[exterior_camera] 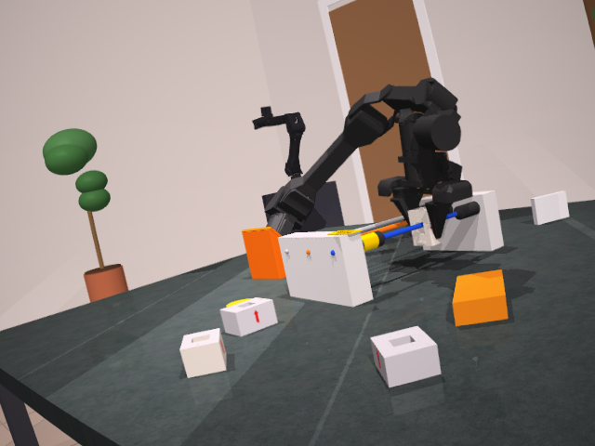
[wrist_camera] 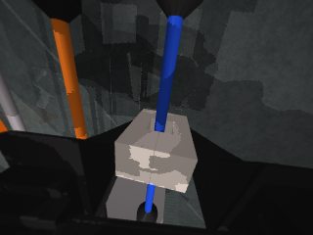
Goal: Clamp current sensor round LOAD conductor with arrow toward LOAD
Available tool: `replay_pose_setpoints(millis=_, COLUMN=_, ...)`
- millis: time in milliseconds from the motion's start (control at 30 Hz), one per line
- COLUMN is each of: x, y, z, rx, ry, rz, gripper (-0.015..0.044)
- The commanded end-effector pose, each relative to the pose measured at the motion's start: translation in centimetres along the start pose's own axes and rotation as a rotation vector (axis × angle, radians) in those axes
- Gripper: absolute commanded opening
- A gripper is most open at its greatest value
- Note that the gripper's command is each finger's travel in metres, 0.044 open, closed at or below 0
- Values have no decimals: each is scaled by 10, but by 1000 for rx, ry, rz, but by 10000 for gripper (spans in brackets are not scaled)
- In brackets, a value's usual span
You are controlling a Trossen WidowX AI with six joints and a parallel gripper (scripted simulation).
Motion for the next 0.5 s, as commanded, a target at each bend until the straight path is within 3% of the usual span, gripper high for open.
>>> replay_pose_setpoints(millis=0, x=-1, y=-1, z=-1, rx=-1, ry=7, rz=5, gripper=0)
replay_pose_setpoints(millis=167, x=0, y=-7, z=-1, rx=0, ry=4, rz=3, gripper=0)
replay_pose_setpoints(millis=467, x=-1, y=-2, z=-2, rx=5, ry=11, rz=3, gripper=236)
Point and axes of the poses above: the point midway between the two fingers, 35 mm back from their tips, its own y axis back along the fingers, its own z axis across the jaws, x = y × z, the point moved 9 cm from there along y, back along the fingers, and after that the axes turned 5 degrees about -y, right-handed, at the moved point
